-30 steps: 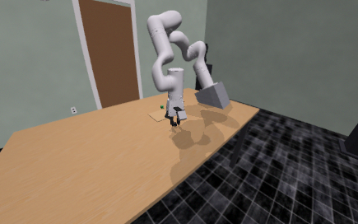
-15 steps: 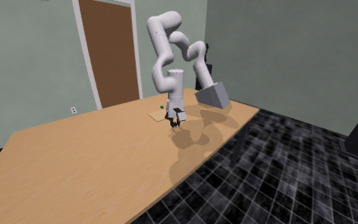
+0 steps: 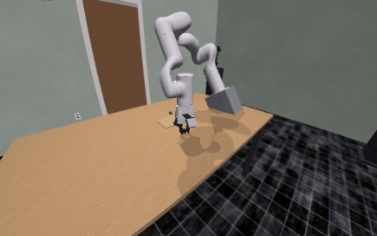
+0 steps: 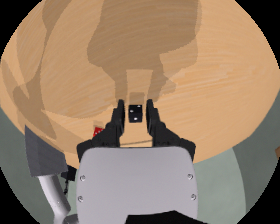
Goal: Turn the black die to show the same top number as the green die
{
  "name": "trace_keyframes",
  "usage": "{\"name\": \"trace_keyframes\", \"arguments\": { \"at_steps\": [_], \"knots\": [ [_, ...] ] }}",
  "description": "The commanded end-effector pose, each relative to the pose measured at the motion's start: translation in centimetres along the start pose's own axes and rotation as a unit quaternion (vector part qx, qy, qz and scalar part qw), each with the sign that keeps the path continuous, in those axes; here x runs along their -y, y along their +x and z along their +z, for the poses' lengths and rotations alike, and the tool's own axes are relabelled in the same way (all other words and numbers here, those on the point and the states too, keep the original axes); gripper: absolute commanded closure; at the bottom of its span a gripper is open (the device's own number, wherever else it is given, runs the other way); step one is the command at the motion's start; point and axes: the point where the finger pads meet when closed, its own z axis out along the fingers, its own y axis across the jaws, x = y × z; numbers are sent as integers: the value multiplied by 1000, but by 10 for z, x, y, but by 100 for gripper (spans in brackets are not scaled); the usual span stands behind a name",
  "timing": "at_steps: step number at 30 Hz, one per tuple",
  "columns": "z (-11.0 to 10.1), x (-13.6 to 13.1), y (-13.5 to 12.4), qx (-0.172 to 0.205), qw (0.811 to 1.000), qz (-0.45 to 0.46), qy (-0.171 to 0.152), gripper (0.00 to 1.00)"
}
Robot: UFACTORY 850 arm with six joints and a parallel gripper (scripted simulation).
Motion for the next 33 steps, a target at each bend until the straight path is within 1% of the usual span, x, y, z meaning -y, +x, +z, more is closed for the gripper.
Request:
{"name": "trace_keyframes", "arguments": {
  "at_steps": [1, 14, 15, 33],
  "knots": [
    [-1, -1, 1, -1, 1000, 0, -1, 64],
    [-1, -1, 1, -1, 1000, 0, -1, 64],
    [-1, -1, 1, -1, 1000, 0, -1, 85],
    [-1, -1, 1, -1, 1000, 0, -1, 85]
  ]
}}
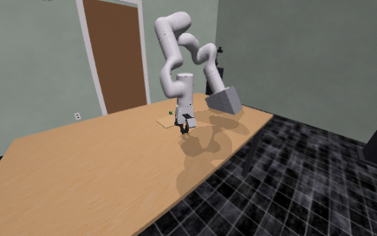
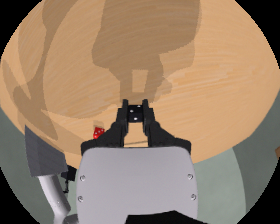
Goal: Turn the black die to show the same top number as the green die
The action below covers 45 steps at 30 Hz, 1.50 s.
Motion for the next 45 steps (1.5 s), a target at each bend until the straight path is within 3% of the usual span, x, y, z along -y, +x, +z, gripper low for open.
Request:
{"name": "trace_keyframes", "arguments": {
  "at_steps": [1, 19, 26, 28, 36, 45],
  "knots": [
    [-1, -1, 1, -1, 1000, 0, -1, 85],
    [-4, -1, 1, -1, 1000, 0, -1, 85],
    [-43, -1, 1, -1, 1000, 0, -1, 85],
    [-43, -1, 1, -1, 1000, 0, -1, 85],
    [-94, -1, 0, -1, 1000, 0, -1, 85],
    [-101, -1, 0, -1, 1000, 0, -1, 85]
  ]
}}
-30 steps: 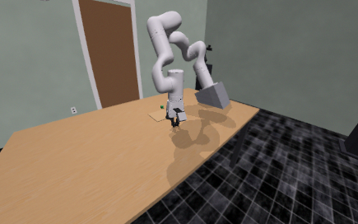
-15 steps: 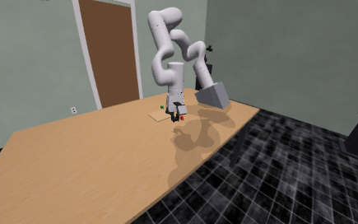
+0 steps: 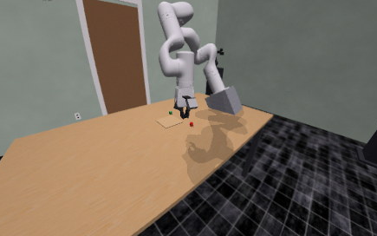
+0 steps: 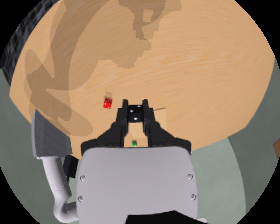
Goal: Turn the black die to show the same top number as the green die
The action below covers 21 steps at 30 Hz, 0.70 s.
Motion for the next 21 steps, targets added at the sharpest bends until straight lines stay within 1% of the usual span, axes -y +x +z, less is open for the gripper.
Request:
{"name": "trace_keyframes", "arguments": {
  "at_steps": [1, 8, 13, 17, 19, 21],
  "knots": [
    [-2, -1, 0, -1, 1000, 0, -1, 85],
    [-2, -3, -3, -1, 1000, 16, -1, 85],
    [-2, -15, -28, -1, 994, 110, 0, 85],
    [-2, -17, -32, -1, 992, 128, 0, 85],
    [-1, -24, -49, -1, 981, 192, 0, 85],
    [-1, -25, -52, -1, 980, 201, 0, 85]
  ]
}}
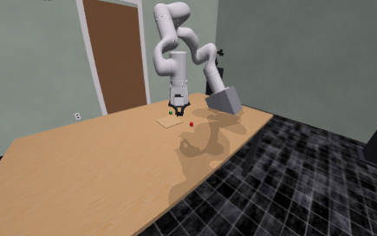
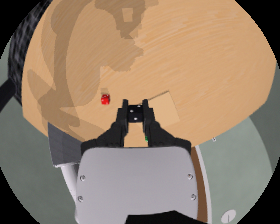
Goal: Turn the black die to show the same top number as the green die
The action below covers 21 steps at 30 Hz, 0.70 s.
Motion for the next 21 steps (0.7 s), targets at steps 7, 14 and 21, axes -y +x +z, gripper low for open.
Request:
{"name": "trace_keyframes", "arguments": {
  "at_steps": [7, 14, 21],
  "knots": [
    [0, -30, -38, -6, 985, 174, -6, 85],
    [1, -45, -63, -6, 962, 274, -5, 85],
    [2, -58, -87, -7, 930, 368, -4, 85]
  ]
}}
